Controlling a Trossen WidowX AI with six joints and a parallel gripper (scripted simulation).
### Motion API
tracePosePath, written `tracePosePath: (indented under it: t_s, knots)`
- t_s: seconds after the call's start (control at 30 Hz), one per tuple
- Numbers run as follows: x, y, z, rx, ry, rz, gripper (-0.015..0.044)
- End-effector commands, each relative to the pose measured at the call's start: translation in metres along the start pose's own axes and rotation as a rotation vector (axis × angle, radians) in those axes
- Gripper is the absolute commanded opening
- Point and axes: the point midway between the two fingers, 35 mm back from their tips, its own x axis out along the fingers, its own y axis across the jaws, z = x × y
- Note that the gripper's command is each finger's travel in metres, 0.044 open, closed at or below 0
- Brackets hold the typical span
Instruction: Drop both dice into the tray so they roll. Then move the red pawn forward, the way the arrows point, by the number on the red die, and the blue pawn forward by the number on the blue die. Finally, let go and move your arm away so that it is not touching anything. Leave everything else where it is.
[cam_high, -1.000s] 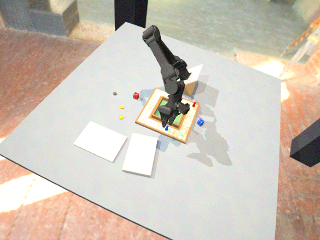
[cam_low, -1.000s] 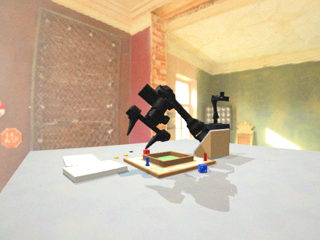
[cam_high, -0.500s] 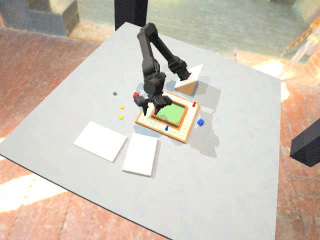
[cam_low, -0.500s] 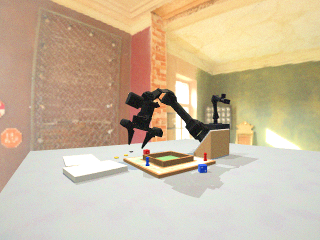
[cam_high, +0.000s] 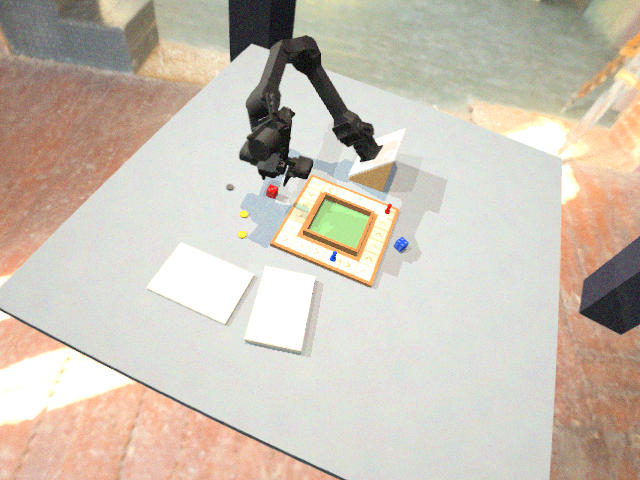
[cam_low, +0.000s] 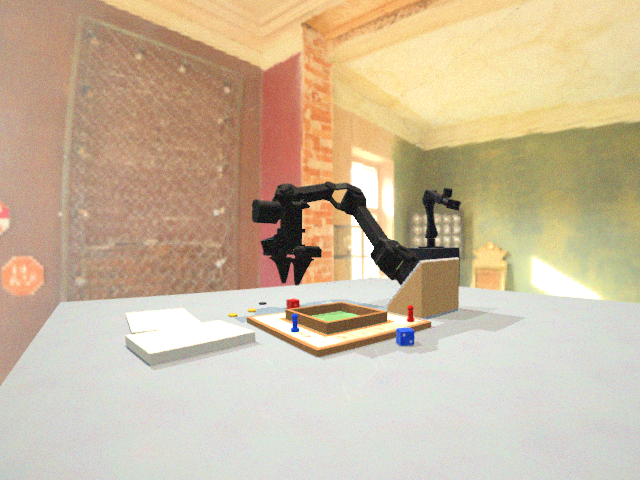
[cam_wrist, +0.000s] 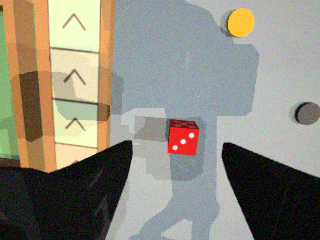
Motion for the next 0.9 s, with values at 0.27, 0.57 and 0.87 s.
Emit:
tracePosePath:
  t_s: [0.27, 0.57, 0.87]
  knots:
    - [0.011, -0.009, -0.015, 0.079, 0.038, -0.001, 0.0275]
    - [0.028, -0.009, -0.015, 0.079, 0.037, -0.002, 0.0275]
    - [0.041, -0.009, -0.015, 0.080, 0.037, -0.001, 0.0275]
